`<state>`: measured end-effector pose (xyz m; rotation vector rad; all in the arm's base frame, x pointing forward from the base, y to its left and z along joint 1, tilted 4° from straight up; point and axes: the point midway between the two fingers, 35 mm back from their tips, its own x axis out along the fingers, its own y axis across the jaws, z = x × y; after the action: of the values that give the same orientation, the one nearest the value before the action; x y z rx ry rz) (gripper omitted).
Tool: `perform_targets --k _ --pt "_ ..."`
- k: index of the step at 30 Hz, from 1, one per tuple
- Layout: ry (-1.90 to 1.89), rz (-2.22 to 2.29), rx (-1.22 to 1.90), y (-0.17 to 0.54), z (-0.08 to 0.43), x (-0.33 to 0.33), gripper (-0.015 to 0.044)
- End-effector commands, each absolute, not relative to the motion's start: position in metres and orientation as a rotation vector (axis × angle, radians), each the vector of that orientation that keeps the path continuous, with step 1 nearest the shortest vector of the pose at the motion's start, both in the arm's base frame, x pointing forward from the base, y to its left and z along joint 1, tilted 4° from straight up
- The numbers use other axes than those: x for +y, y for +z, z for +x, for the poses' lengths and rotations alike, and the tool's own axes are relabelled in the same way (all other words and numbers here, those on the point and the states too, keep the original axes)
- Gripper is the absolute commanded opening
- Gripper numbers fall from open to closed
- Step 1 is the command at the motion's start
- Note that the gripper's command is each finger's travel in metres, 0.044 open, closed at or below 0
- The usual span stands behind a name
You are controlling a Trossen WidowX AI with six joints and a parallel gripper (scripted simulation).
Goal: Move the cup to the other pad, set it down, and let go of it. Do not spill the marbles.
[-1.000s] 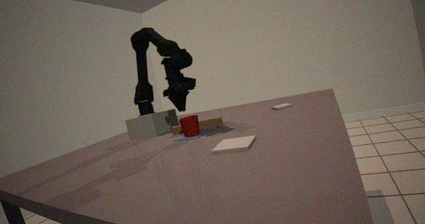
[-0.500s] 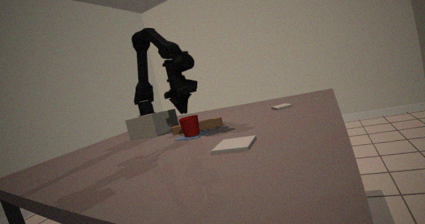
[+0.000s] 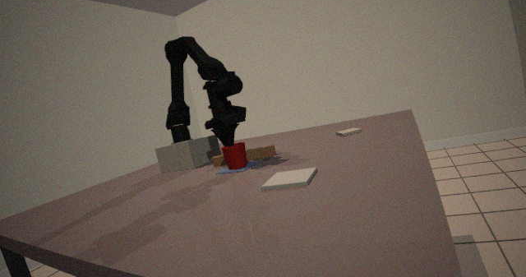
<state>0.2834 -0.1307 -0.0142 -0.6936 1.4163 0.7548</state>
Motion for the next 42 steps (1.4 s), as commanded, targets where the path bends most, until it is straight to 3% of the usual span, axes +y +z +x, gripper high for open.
perform_targets --k 1,24,27,37,42 --pt "0.766 -0.684 1.421 -0.024 0.281 -0.128 0.0148" --pt "0.766 -0.684 1.421 -0.046 0.279 -0.126 0.0148" --pt "0.765 -0.693 1.42 -0.044 0.28 -0.127 0.0069" --pt "0.765 -0.693 1.42 -0.044 0.28 -0.127 0.0002" --pt "0.765 -0.692 1.42 -0.042 0.28 -0.127 0.0"
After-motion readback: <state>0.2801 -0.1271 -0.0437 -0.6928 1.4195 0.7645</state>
